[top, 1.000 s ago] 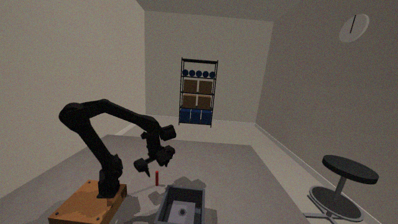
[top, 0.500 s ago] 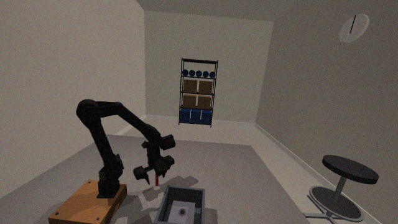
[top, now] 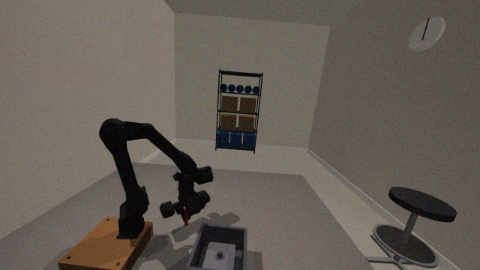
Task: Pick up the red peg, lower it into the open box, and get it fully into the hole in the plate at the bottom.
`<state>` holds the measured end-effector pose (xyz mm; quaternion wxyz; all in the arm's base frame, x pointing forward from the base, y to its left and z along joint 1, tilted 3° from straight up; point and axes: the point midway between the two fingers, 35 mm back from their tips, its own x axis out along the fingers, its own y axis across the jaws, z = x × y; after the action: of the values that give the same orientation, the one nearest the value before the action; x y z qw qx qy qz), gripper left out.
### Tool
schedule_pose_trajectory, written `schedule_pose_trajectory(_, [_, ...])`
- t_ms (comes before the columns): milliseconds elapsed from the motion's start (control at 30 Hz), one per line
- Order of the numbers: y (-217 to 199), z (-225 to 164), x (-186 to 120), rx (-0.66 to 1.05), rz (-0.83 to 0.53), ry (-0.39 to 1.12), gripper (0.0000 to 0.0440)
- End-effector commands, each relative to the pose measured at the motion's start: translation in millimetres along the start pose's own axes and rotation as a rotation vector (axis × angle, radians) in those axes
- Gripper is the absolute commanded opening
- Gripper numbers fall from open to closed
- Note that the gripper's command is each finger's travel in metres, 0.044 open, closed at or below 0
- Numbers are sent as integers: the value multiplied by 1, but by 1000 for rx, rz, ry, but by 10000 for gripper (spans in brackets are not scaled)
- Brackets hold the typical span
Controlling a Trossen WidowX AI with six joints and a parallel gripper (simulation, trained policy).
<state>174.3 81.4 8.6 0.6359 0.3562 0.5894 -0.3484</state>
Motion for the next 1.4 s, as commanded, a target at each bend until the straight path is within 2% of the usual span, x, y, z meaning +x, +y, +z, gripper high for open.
schedule_pose_trajectory(0, [2, 6, -5, -21, 12, -32, 0])
schedule_pose_trajectory(767, [9, 56, -62, -163, 58, -243, 0])
schedule_pose_trajectory(1367, [27, 116, -108, -144, 70, -334, 0])
